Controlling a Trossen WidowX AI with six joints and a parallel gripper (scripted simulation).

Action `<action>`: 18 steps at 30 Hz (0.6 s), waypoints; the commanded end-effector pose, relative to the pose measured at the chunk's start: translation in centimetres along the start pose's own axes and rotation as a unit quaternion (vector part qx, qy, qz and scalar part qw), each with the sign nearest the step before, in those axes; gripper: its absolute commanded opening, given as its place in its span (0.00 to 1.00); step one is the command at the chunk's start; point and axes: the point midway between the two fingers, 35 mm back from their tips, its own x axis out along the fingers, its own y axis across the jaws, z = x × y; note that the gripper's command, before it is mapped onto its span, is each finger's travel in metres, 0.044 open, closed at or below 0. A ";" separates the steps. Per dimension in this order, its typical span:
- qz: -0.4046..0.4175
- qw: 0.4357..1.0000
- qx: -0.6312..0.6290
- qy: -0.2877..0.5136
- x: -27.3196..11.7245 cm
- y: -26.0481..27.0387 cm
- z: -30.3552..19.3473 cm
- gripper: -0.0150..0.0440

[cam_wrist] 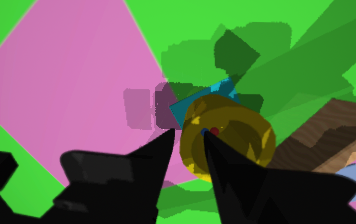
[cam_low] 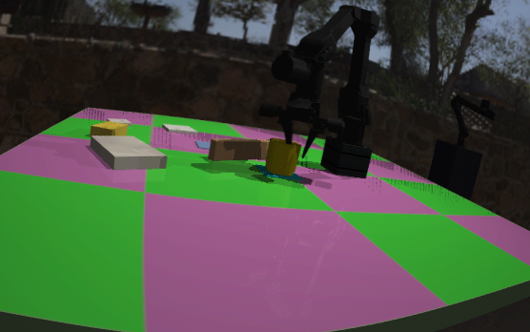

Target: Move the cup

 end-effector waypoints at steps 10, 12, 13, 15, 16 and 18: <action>-0.001 1.000 0.001 0.000 -2.0 -0.1 0.2 0.50; -0.001 1.000 0.001 0.000 -2.4 -0.1 0.2 0.50; -0.001 1.000 0.002 0.000 -2.5 -0.1 0.2 0.50; -0.001 1.000 0.002 0.001 -2.8 -0.1 0.2 0.50; -0.001 1.000 0.002 0.001 -3.0 -0.1 0.2 0.50; 0.000 1.000 0.002 0.001 -3.3 -0.1 0.2 0.50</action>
